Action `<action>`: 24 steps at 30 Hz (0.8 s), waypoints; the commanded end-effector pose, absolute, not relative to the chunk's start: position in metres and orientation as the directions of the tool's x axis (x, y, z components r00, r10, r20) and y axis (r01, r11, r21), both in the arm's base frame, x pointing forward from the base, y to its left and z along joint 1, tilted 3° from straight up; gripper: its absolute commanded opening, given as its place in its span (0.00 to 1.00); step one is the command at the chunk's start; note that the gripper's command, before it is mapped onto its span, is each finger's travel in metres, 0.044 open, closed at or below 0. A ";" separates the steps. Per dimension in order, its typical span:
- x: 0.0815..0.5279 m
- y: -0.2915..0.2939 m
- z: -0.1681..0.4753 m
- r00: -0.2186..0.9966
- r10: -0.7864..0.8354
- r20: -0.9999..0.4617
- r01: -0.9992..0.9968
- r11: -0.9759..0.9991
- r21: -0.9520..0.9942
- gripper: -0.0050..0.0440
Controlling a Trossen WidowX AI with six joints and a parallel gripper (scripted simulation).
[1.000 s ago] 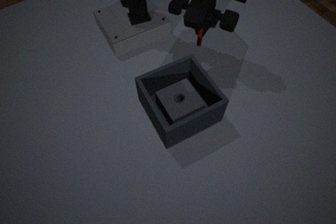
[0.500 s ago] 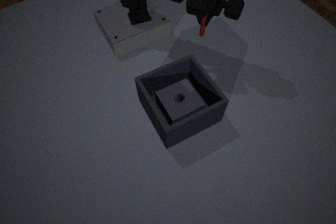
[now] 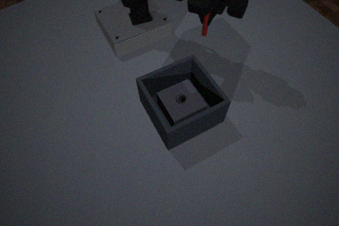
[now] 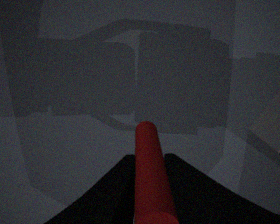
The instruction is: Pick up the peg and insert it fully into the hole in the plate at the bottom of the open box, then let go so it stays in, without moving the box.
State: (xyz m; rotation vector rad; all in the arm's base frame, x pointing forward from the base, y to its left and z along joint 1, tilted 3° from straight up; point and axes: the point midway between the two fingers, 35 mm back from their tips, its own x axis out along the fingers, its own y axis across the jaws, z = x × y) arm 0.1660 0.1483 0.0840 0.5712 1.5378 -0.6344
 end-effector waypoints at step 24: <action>0.226 0.107 0.108 -0.057 -0.007 -0.998 0.689 0.723 -0.044 0.10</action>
